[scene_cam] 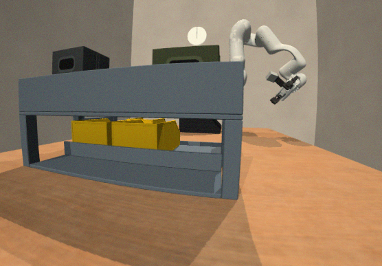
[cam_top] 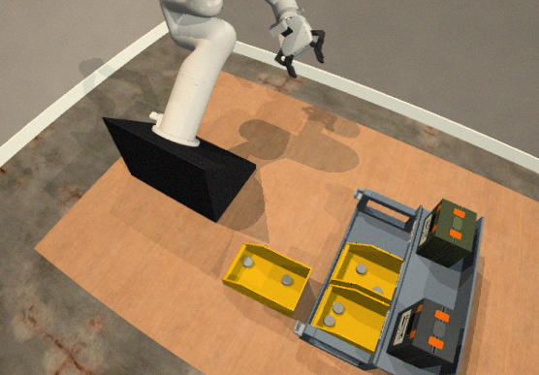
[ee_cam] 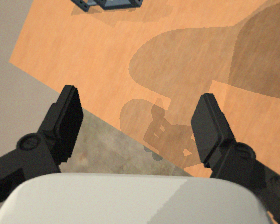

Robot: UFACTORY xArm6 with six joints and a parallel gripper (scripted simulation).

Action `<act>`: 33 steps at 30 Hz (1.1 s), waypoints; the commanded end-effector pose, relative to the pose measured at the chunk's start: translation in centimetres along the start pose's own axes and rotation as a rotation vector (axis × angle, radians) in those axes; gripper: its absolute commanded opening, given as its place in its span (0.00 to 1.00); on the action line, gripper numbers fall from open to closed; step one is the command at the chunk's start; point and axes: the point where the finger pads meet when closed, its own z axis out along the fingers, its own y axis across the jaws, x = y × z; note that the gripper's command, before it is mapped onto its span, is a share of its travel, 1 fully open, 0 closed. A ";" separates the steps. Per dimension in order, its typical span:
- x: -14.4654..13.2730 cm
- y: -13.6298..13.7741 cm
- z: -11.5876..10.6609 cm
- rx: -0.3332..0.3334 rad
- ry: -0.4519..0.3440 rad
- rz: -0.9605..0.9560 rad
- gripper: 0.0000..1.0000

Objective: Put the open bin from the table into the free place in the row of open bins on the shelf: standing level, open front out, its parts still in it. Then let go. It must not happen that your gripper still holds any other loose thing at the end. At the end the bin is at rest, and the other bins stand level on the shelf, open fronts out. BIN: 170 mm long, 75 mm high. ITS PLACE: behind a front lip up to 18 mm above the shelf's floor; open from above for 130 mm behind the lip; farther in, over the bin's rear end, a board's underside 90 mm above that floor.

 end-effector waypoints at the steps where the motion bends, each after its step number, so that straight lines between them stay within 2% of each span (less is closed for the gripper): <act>1: 1.3 -2.5 2.2 -0.001 -0.001 0.004 1.00; 13: 1.3 -2.5 2.2 -0.001 -0.001 0.004 1.00; 18: 5.2 -5.4 4.7 0.009 0.141 0.153 1.00; 30: 5.2 -5.4 4.7 0.009 0.141 0.153 1.00; 33: 7.7 -6.9 6.0 0.015 0.227 0.242 1.00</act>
